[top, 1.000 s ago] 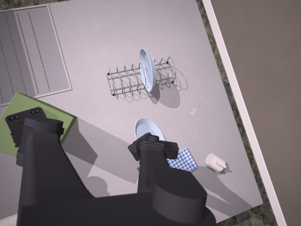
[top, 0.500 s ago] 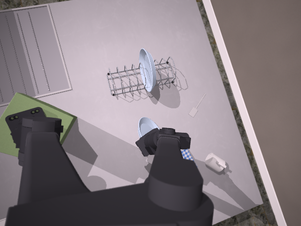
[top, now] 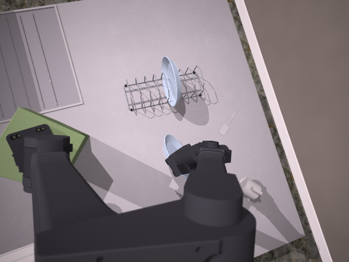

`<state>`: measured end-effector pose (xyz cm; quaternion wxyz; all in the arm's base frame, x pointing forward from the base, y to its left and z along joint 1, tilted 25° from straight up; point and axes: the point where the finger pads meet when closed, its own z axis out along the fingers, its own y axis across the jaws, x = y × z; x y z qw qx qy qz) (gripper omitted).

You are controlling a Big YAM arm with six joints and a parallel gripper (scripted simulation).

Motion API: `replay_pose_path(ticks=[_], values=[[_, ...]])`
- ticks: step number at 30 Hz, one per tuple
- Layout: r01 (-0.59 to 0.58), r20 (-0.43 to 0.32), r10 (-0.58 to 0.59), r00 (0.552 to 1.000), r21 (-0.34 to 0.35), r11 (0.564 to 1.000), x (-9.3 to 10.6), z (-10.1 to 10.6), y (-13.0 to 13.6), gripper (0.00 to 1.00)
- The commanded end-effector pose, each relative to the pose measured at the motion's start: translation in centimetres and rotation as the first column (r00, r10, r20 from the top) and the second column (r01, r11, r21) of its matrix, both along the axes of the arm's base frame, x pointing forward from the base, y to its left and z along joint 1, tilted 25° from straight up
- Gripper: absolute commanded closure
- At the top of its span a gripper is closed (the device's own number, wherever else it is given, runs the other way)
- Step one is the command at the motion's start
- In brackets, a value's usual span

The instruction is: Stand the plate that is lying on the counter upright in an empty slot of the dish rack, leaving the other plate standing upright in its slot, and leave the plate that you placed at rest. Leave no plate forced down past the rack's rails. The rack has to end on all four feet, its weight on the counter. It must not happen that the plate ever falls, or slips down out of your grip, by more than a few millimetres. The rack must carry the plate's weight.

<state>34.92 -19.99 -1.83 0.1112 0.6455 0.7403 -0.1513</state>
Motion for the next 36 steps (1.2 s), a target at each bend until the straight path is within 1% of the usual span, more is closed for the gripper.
replay_pose_path(ticks=[1, 10, 26, 29, 30, 33, 36], values=[[0.011, -0.034, -0.011, 0.999, 0.003, 1.0, 0.8, 0.0, 0.7, 1.0], [0.03, -0.085, -0.031, 0.996, -0.008, 1.0, 1.6, 0.7, 1.1, 1.0], [0.047, -0.131, -0.049, 0.99, -0.017, 0.999, 2.3, 1.3, 1.5, 1.0], [0.048, -0.135, -0.05, 0.99, -0.017, 0.999, 2.2, 1.2, 1.5, 1.0], [0.048, -0.153, -0.05, 0.987, -0.012, 0.999, 1.5, 0.8, 1.8, 1.0], [0.05, -0.139, -0.052, 0.989, -0.019, 0.999, 2.4, 1.4, 1.5, 1.0], [0.051, -0.153, -0.053, 0.987, -0.016, 0.999, 1.9, 1.1, 1.7, 1.0]])
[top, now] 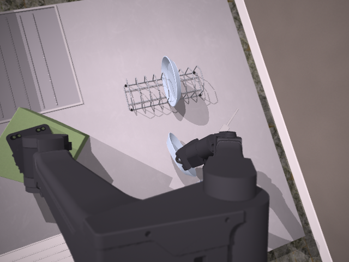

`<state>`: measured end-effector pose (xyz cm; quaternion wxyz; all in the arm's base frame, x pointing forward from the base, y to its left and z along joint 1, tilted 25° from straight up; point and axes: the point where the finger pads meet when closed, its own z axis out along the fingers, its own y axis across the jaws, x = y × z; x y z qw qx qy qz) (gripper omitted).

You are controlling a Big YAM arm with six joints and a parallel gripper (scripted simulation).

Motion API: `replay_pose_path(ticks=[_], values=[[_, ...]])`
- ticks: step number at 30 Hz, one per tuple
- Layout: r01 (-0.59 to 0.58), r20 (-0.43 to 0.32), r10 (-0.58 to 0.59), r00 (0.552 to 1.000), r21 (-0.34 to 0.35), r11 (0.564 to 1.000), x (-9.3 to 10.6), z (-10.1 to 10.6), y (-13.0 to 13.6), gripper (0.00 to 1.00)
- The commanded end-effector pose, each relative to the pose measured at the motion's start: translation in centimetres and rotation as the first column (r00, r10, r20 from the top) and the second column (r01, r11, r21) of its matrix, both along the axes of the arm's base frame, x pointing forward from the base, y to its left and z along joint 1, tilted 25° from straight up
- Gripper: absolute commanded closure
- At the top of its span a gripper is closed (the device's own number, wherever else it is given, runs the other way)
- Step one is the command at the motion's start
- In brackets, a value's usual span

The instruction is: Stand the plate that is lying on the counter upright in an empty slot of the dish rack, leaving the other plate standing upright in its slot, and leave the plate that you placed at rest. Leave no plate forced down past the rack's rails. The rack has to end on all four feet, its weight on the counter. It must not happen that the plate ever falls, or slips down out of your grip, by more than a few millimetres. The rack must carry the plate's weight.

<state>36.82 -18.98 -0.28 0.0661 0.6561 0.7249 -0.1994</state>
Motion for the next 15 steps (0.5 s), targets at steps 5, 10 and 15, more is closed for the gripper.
replay_pose_path(ticks=[5, 10, 15], values=[[-0.012, -0.037, 0.012, 0.999, 0.006, 1.0, 0.06, -0.43, 0.75, 1.0], [-0.013, -0.037, 0.013, 0.999, 0.006, 1.0, 0.09, -0.42, 0.75, 1.0], [-0.014, -0.037, 0.014, 0.999, 0.006, 1.0, 0.13, -0.4, 0.74, 1.0]])
